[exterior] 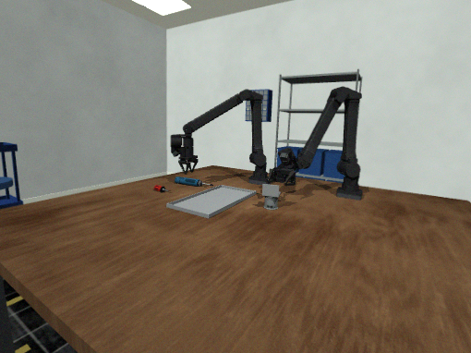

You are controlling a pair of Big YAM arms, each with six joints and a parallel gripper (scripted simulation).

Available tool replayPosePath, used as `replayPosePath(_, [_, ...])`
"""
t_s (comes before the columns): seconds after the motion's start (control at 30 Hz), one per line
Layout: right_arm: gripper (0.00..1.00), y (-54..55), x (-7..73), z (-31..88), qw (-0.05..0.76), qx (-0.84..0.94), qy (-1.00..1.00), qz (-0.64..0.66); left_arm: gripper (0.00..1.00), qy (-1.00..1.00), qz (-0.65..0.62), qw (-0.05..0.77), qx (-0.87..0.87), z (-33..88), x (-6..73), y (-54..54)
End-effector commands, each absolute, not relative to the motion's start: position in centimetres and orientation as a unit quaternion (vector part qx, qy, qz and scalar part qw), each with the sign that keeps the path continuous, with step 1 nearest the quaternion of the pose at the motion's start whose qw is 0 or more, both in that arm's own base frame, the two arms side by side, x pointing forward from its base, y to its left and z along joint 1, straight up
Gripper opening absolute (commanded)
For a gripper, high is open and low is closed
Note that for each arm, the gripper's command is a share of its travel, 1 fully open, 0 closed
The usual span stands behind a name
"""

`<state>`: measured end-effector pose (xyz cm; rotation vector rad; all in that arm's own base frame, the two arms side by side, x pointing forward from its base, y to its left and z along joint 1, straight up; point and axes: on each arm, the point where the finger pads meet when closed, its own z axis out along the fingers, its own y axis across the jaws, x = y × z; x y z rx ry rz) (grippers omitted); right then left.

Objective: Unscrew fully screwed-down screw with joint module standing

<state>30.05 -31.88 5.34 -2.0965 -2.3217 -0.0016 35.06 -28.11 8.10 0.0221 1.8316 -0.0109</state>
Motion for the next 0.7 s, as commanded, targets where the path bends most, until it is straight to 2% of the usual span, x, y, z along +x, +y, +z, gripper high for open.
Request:
replayPosePath(0.0, [0.65, -34.0, 32.0, 8.1, -0.031, -0.670, -0.742, 0.003, 0.86, 0.783, -0.028, 0.621, -0.009, 11.1, 35.9, -29.7])
replayPosePath(0.67, [0.65, -34.0, 32.0, 8.1, -0.031, -0.670, -0.742, 0.003, 0.86, 0.782, -0.030, 0.622, -0.011, 15.3, 35.9, -29.7])
